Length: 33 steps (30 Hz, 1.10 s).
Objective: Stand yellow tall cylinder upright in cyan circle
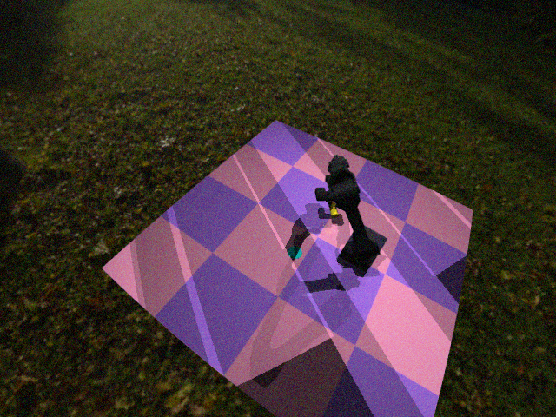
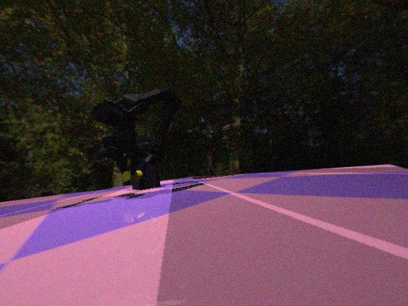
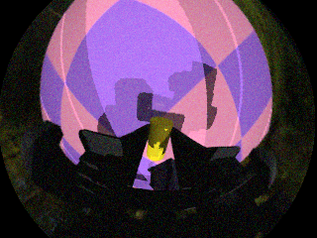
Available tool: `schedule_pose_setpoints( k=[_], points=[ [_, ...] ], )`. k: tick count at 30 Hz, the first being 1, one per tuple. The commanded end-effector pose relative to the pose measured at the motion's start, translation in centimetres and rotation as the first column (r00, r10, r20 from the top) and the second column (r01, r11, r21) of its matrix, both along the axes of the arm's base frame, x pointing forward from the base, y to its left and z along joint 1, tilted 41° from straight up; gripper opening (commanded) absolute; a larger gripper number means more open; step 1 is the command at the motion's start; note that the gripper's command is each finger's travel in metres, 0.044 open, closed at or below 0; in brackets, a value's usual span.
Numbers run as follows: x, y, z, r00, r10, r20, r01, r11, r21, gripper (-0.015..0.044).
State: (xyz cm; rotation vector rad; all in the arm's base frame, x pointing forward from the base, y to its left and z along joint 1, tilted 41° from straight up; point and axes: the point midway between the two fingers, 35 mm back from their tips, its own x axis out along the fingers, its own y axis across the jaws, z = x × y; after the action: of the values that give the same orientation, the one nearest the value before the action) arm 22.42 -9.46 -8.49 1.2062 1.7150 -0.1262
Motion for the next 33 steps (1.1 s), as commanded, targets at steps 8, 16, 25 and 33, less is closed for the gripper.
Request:
schedule_pose_setpoints(
  k=[8, 16, 25, 33],
  points=[
    [0.0, -2.5, 2.9, 1.000, 0.002, 0.010, -0.002, 1.000, -0.010, 0.0105],
    [-0.3, -3.7, 4.6, 1.000, 0.003, 0.010, -0.003, 1.000, -0.009, 0.0105],
    [0.7, -2.6, 6.1, 0.999, 0.031, 0.034, -0.031, 0.999, -0.019, 0.0105],
    [1.8, -1.2, 8.0, 0.996, 0.068, 0.064, -0.066, 0.997, -0.030, 0.0105]
  ],
)
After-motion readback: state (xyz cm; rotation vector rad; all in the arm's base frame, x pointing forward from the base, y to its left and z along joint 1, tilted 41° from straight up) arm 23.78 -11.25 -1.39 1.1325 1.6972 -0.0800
